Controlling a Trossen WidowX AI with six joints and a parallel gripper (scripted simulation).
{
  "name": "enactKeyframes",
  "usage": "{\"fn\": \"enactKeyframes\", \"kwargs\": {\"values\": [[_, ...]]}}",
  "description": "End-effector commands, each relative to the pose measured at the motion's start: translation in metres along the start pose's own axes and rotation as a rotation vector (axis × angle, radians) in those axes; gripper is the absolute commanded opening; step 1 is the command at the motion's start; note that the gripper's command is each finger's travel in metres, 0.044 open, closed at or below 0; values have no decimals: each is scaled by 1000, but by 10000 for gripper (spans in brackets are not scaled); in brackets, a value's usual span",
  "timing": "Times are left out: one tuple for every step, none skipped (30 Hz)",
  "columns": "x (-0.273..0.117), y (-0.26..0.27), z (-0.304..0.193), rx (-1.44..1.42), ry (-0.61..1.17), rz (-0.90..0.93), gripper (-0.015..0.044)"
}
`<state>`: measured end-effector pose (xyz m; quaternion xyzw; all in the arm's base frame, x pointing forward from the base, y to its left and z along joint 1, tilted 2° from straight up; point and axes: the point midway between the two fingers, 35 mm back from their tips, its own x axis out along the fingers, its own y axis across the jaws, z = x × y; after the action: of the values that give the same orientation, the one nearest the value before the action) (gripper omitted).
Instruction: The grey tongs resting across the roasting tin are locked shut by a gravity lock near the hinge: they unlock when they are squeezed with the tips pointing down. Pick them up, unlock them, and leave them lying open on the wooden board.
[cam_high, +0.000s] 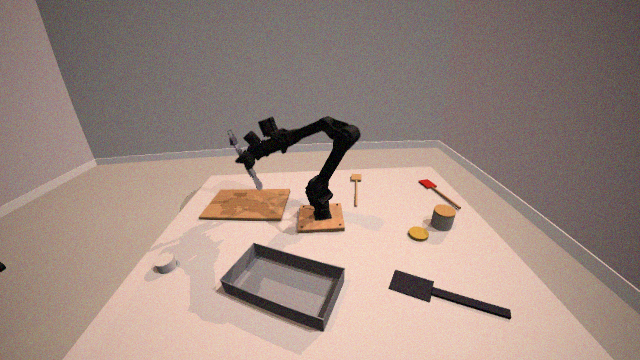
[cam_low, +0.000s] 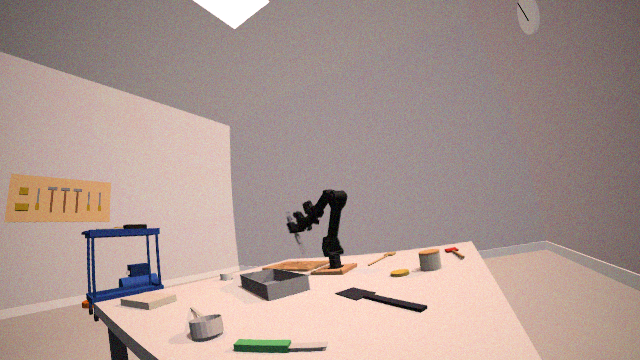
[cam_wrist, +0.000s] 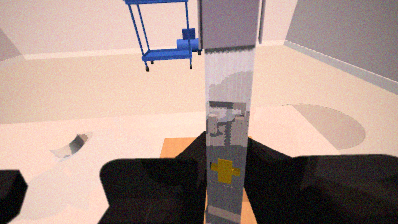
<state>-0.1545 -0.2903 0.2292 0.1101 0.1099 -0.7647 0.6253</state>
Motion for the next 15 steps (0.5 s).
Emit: {"fn": "enactKeyframes", "kwargs": {"values": [[1, 0, 2, 1, -2, 5, -150], [1, 0, 2, 3, 4, 4, -150], [2, 0, 2, 6, 11, 4, -150], [3, -1, 2, 9, 21, 4, -150], [5, -1, 2, 12, 33, 3, -150], [6, -2, 2, 17, 46, 3, -150], [8, -2, 3, 21, 59, 2, -150], [9, -3, 3, 25, 73, 2, -150], [10, -3, 3, 28, 87, 1, -150], [12, -4, 3, 32, 100, 1, -150], [13, -4, 3, 36, 114, 0, -150], [15, -5, 3, 40, 128, 0, -150], [16, -5, 3, 43, 142, -1, -150], [17, -6, 3, 45, 156, -1, -150], [19, -6, 3, 48, 169, -1, -150]]}}
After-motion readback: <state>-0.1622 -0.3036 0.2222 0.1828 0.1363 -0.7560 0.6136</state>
